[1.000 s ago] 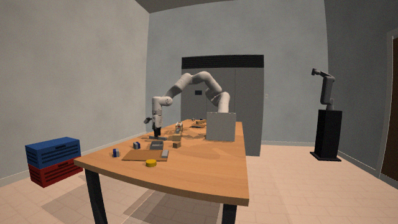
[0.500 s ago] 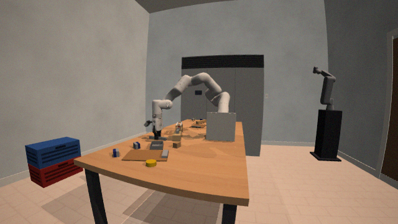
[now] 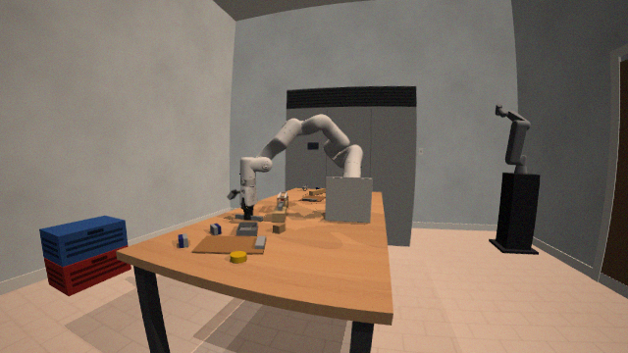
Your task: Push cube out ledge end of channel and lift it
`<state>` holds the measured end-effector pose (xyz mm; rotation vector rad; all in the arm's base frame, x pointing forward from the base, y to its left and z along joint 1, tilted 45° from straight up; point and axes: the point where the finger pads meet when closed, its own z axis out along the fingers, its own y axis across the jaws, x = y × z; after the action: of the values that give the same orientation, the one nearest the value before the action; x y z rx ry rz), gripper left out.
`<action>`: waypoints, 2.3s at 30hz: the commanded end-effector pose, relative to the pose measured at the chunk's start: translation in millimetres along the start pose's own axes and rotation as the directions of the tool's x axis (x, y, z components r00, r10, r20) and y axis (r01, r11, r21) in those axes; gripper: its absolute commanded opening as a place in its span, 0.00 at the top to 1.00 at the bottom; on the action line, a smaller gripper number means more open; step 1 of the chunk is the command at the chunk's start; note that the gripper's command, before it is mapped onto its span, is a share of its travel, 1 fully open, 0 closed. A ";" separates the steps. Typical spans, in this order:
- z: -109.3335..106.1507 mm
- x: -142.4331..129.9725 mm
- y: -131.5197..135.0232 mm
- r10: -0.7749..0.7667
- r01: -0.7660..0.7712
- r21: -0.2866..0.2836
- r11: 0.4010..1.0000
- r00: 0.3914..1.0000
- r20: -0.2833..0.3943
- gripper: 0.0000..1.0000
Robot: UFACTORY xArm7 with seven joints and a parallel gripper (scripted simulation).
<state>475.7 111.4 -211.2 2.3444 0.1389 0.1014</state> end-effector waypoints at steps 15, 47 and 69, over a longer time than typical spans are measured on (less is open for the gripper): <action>-2.4 1.4 -1.4 0.000 0.000 0.003 1.000 1.000 -0.004 1.00; -114.2 1.0 -1.0 0.000 0.000 0.003 1.000 1.000 -0.004 1.00; -119.9 -30.0 -13.2 0.186 -0.186 0.006 0.983 0.983 0.007 1.00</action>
<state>448.3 194.3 -133.9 2.3509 0.0295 0.1359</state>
